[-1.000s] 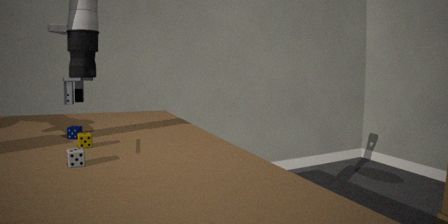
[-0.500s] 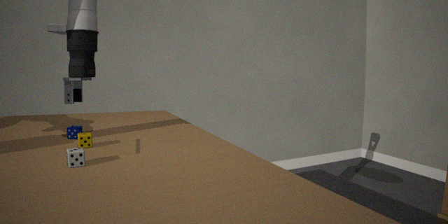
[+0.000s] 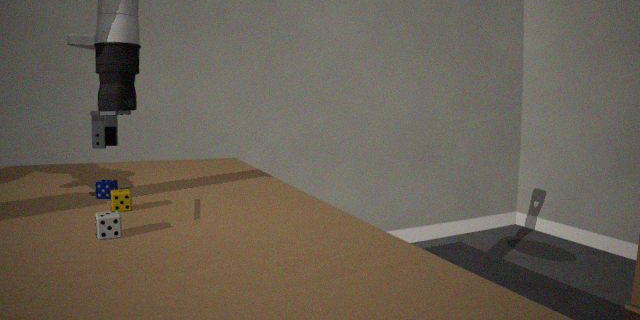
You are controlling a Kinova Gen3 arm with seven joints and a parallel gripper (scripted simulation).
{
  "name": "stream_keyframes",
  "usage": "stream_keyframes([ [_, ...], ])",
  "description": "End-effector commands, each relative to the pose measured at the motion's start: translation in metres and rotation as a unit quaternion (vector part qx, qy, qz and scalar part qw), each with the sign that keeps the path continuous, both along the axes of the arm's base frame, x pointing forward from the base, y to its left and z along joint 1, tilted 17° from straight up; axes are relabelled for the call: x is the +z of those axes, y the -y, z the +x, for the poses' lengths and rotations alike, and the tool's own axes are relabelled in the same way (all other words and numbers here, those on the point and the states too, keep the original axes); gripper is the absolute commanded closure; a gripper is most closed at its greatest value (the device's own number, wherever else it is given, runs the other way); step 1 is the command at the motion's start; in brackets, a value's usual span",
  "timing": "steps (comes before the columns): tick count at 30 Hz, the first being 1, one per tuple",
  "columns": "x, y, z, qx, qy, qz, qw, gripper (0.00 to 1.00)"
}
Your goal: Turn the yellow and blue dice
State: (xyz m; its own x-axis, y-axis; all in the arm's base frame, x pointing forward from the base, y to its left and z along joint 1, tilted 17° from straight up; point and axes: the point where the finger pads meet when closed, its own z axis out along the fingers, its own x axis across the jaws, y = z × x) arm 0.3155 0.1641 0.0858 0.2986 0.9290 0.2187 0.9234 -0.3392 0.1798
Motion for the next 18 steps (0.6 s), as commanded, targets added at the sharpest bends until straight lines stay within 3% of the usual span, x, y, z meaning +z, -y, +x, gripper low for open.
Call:
stream_keyframes([
  [1, 0.0004, -0.0001, 0.0003, 0.000, 0.001, 0.000, 1.000, 0.13],
  [18, -0.0020, -0.0005, 0.0009, 0.000, 0.001, 0.000, 1.000, 0.13],
])
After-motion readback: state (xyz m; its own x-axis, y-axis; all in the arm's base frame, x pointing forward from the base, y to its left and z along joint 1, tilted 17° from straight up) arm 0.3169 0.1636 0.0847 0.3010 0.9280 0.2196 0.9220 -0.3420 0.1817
